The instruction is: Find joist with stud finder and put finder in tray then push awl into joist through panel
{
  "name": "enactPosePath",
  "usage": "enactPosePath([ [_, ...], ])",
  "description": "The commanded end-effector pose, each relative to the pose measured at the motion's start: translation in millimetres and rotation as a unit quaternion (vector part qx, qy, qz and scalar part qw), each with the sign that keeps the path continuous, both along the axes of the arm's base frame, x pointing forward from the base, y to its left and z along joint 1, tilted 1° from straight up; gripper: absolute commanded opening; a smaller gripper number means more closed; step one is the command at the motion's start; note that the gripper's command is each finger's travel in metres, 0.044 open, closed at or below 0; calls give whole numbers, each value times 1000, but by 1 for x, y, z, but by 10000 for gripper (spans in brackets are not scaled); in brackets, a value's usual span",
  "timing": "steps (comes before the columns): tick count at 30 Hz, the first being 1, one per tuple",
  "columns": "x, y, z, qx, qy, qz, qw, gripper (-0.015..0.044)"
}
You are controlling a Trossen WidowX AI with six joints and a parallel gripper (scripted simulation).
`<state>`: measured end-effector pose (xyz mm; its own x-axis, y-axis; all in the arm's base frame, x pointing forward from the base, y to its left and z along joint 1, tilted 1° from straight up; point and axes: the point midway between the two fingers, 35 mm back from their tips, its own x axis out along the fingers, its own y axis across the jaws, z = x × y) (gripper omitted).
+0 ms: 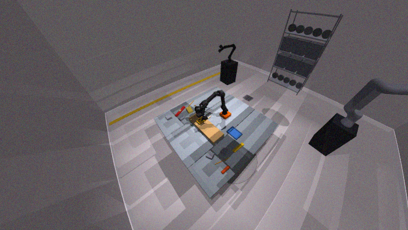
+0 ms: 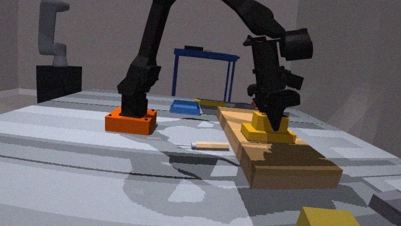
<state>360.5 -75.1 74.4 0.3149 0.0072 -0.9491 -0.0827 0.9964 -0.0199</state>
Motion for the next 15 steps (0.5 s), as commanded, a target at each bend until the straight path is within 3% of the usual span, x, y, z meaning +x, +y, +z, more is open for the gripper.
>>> enactPosePath([
  [1, 1, -18, 1, -6, 0, -2, 1000, 0],
  [15, 4, -61, 2, -8, 0, -3, 1000, 0],
])
